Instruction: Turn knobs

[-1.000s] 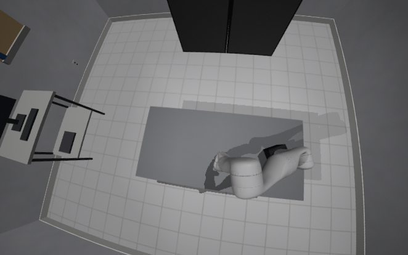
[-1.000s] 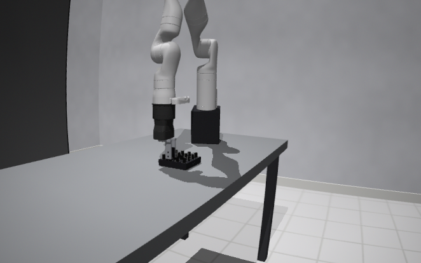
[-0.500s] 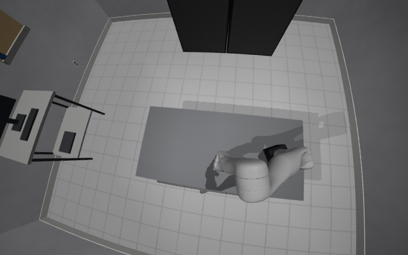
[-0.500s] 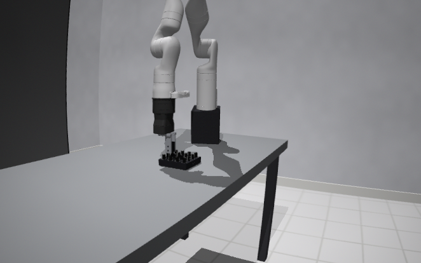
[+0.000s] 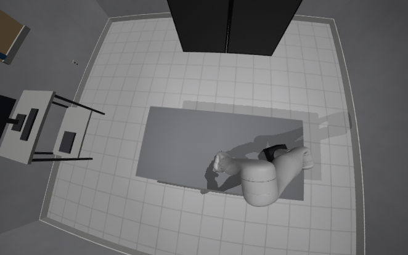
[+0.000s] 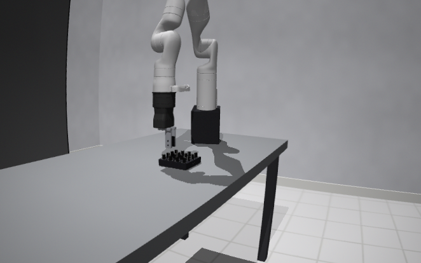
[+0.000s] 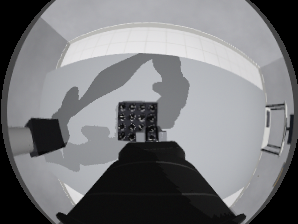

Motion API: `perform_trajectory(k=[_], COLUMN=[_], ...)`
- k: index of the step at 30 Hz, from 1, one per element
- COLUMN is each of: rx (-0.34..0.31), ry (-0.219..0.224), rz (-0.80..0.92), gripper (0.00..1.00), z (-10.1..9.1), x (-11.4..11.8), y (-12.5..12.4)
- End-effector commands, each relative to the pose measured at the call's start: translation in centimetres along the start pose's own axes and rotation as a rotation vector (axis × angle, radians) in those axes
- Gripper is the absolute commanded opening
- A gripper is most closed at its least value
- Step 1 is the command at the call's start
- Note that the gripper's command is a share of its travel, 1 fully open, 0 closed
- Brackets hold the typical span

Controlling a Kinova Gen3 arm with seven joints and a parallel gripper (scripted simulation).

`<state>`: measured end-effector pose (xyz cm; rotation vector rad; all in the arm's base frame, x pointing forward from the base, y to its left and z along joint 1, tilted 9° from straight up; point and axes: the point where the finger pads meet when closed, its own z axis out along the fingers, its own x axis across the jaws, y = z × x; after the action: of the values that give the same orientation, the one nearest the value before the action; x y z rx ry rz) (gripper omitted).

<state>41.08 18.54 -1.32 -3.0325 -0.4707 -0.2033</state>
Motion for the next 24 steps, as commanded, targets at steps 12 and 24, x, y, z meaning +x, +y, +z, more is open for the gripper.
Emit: perform_trajectory(k=[12,24], rx=[0.000,0.000], ry=[0.003,0.002], rz=[0.000,0.000], gripper=[1.00,1.00], z=[-0.5,-7.3], x=[0.1,0.1], y=[0.0,0.0])
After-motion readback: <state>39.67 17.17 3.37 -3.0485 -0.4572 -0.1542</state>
